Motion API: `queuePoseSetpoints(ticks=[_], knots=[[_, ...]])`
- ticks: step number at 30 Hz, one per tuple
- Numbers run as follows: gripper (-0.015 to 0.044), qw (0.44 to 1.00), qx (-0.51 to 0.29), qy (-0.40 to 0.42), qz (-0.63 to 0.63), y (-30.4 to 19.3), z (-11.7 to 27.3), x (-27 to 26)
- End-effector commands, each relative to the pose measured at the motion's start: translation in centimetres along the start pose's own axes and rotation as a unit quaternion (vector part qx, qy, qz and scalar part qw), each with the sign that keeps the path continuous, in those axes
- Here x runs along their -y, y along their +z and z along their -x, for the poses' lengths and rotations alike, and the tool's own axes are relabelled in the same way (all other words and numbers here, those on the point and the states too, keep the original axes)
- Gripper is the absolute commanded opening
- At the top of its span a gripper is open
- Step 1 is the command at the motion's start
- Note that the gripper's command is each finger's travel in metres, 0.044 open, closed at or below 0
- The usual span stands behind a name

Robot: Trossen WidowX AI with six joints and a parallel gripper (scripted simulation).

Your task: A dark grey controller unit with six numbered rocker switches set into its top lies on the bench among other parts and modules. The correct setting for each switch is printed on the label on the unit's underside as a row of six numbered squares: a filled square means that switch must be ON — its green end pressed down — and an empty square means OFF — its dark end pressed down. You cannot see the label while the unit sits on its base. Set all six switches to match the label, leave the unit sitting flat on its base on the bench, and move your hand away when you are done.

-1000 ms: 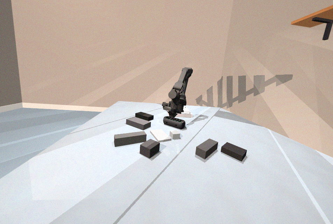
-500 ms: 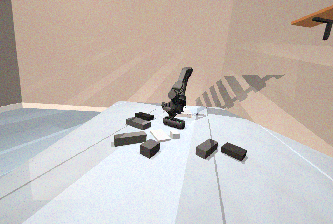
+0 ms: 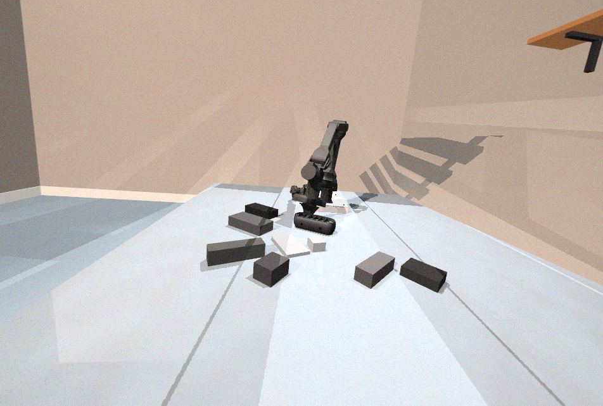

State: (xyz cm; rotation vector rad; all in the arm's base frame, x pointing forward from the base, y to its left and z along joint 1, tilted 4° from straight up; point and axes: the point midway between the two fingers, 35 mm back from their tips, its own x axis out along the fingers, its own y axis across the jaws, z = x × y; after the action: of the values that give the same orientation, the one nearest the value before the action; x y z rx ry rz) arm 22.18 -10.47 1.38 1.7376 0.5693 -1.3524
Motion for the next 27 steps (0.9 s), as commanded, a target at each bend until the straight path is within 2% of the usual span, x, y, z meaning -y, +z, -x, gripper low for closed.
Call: queuePoseSetpoints(ticks=[1,27], knots=[[0.0,1.0,-0.002,0.006,0.001,-0.1,-0.2,-0.9],[0.0,1.0,0.0,0.005,0.001,-0.5,-0.2,-2.7]])
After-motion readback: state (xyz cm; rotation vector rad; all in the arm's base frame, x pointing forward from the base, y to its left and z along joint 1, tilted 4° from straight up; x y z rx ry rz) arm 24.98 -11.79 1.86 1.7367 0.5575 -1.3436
